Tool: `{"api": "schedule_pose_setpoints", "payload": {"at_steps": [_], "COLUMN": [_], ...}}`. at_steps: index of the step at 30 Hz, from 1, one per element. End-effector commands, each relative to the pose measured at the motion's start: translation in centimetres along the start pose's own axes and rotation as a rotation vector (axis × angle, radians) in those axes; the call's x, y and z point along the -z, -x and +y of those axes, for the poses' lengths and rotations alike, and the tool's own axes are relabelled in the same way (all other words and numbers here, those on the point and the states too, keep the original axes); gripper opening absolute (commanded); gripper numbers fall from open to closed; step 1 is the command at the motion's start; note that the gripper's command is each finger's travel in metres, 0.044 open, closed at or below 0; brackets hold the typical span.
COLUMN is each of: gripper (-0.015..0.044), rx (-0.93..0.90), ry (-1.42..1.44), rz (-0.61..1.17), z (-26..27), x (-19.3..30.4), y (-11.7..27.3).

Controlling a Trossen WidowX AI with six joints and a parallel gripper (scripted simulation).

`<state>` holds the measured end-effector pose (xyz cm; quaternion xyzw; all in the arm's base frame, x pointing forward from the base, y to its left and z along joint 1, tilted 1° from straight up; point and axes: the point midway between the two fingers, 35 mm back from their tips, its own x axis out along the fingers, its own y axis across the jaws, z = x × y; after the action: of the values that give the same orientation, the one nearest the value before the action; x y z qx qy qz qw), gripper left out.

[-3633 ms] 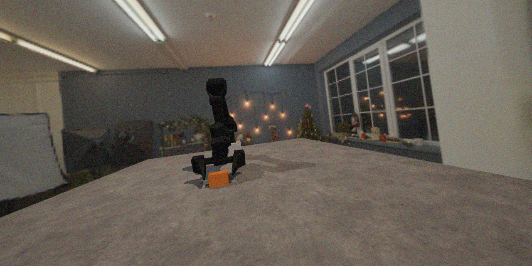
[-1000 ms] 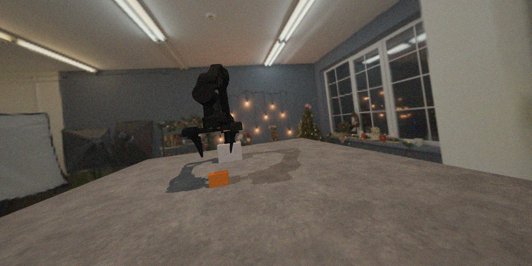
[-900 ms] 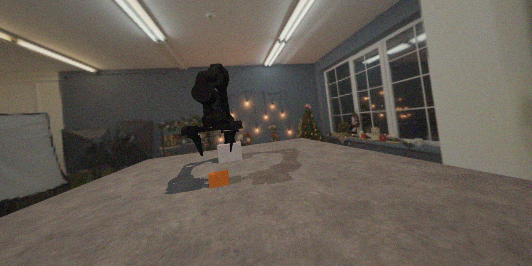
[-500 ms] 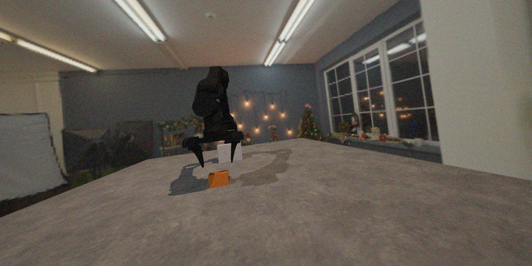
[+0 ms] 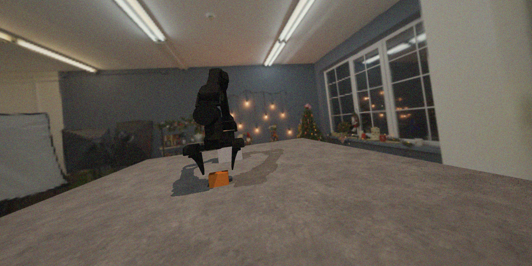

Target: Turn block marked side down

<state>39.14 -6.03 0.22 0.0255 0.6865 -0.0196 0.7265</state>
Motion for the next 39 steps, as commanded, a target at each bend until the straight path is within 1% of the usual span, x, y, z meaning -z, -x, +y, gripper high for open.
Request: {"api": "schedule_pose_setpoints", "payload": {"at_steps": [1,10,16,37,39], "gripper": [0.044,0.044,0.0282,0.0143,0.009], "rx": [0.005,0.005,0.005,0.005,0.005], "ry": [-0.003,-0.003,-0.003,-0.003,-0.003], "rz": [0.003,0.003,0.003,0.003,0.003], "z": [-0.1,-0.1,-0.1,-0.1,-0.1], "x": [0.1,0.1,0.1,0.1,0.1], "y": [-0.7,-1.9,-1.9,-1.9,-1.5]}}
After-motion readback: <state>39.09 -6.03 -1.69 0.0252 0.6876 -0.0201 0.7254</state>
